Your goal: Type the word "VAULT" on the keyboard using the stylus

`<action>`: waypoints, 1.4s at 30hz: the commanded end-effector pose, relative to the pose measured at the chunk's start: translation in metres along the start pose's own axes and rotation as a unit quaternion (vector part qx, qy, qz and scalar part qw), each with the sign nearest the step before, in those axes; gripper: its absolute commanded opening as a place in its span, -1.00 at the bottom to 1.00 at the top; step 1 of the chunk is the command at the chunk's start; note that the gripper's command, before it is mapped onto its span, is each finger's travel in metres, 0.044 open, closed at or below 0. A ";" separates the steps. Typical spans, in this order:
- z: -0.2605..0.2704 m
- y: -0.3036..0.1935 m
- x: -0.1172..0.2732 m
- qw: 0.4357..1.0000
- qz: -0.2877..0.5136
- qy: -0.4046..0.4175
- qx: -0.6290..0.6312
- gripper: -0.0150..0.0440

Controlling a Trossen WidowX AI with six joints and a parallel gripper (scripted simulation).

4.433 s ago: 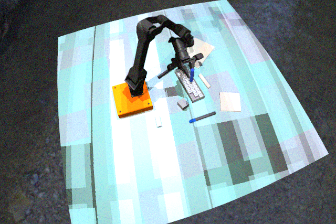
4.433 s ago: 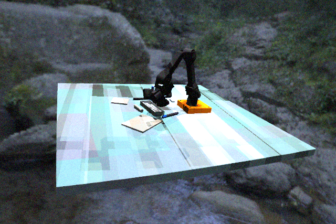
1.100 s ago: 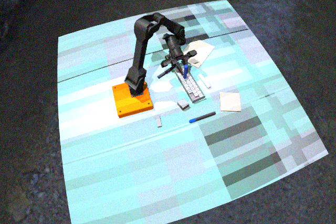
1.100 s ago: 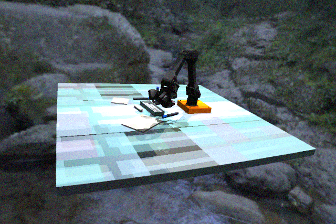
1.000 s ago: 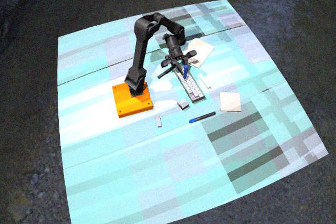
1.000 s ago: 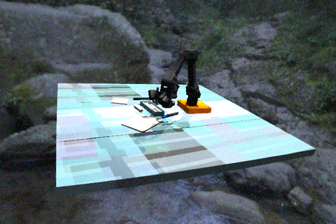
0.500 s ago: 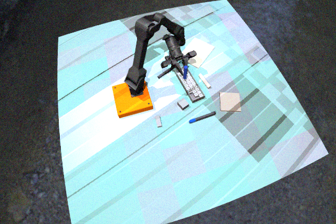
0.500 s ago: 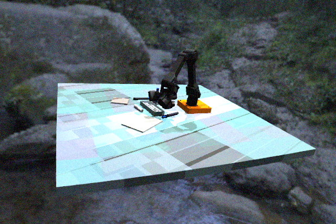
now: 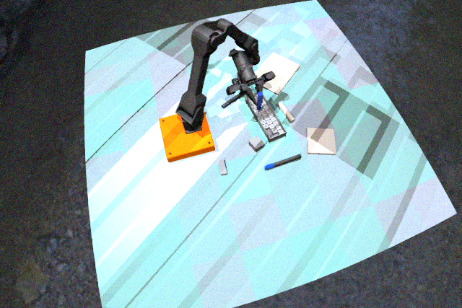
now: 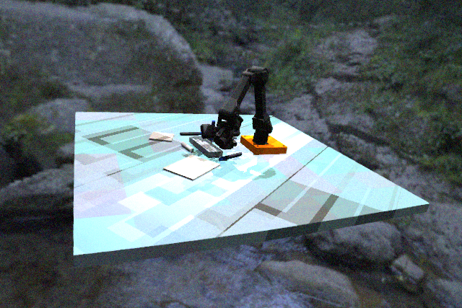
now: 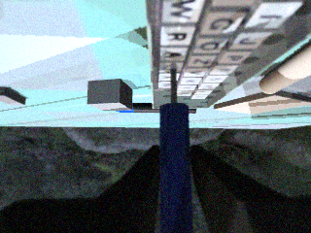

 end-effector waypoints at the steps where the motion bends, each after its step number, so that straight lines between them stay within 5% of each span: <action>1: 0.000 0.002 -0.001 1.000 -0.002 0.002 -0.002 -0.22; 32: -0.001 0.008 -0.004 1.000 -0.002 0.002 -0.002 -0.22; 42: 0.006 -0.024 0.014 1.000 -0.002 0.001 -0.002 -0.22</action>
Point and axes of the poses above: the point midway between the two fingers, 35 mm back from their tips, its own x axis back along the fingers, its own z axis across the jaws, y = z × x, the point moved 8 cm from there along x, back along the fingers, and after that the axes turned 13 degrees about x, right-handed, at the moved point
